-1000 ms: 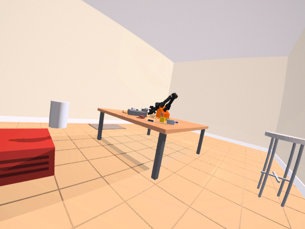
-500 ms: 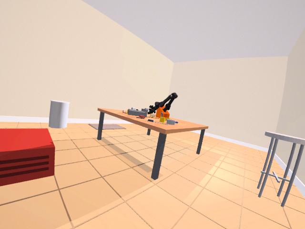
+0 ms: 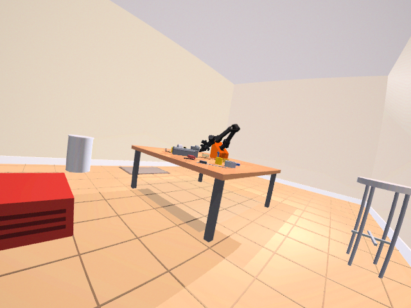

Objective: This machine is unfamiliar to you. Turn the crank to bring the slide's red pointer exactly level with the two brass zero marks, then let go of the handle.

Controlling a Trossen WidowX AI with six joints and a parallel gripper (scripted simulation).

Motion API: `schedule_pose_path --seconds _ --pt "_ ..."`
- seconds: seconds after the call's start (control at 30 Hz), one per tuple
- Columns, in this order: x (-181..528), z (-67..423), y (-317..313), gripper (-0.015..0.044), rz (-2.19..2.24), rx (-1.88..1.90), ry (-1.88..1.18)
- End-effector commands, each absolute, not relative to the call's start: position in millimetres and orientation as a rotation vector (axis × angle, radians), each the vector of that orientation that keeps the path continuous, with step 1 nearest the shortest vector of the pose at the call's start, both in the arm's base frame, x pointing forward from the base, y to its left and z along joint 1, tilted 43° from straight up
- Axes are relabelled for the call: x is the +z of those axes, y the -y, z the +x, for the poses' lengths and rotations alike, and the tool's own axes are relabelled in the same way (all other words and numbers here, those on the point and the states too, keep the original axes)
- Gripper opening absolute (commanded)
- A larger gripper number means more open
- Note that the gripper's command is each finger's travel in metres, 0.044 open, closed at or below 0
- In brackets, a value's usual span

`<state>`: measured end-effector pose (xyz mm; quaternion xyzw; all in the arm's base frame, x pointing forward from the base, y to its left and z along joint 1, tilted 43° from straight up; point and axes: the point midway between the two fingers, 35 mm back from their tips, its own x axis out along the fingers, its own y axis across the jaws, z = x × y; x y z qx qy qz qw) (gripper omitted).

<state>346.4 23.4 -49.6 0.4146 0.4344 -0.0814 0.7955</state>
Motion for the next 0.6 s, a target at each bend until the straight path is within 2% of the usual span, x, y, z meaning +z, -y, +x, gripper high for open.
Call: schedule_pose_path --seconds 0.0,0.57 --pt "-43 345 -16 0.0 0.892 -0.184 -0.927" --pt "-22 351 -10 0.0 0.891 -0.184 -0.927"
